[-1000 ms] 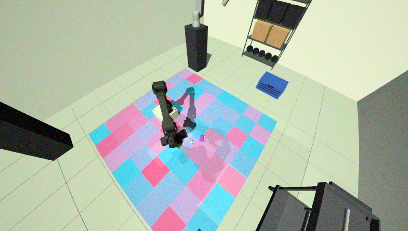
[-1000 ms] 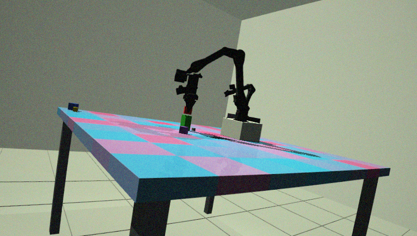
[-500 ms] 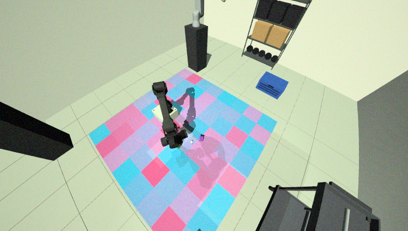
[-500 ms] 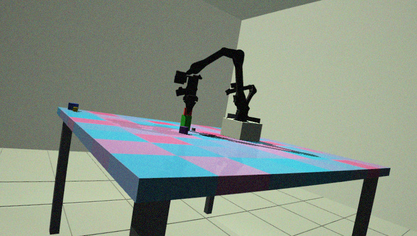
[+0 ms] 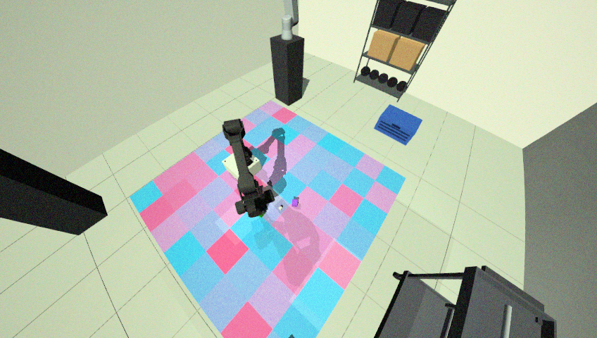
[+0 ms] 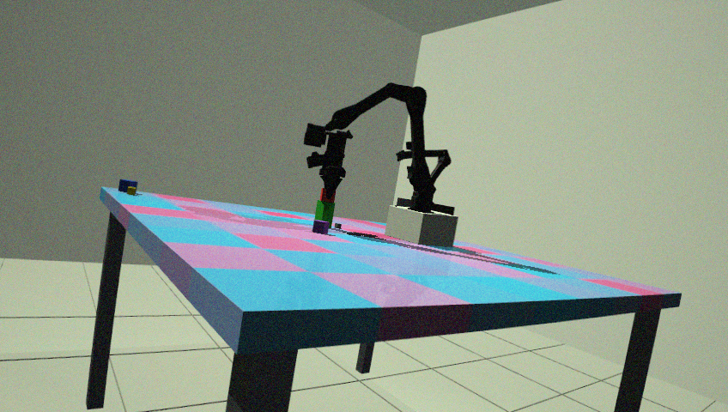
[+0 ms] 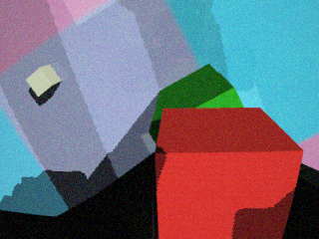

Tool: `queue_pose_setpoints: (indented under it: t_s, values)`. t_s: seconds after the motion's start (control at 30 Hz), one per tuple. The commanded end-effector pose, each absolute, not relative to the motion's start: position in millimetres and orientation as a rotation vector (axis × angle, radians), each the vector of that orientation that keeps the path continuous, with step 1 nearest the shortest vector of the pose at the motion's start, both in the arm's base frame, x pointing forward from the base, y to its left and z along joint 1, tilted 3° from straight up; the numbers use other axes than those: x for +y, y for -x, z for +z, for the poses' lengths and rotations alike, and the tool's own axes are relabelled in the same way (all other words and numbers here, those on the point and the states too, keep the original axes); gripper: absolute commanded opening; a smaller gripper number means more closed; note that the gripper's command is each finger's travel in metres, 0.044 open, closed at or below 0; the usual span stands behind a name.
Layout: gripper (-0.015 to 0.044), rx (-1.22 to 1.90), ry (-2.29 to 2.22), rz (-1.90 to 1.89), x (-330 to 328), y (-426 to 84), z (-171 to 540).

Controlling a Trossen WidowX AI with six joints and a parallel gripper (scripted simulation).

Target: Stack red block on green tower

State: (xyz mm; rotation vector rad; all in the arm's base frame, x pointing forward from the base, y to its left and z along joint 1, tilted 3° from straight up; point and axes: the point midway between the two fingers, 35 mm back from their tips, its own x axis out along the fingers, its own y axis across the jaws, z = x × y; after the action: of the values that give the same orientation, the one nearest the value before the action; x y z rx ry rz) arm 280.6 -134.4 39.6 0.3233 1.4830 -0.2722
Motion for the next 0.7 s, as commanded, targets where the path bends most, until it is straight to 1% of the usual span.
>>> queue_pose_setpoints:
  t_s: [0.0, 0.5, 0.67]
  values:
    - [0.0053, 1.484, -0.323, -0.272, -134.4, -280.4, 39.5]
    - [0.044, 1.484, -0.323, -0.272, -134.4, -280.4, 39.5]
    - [0.044, 1.484, -0.323, -0.272, -134.4, -280.4, 39.5]
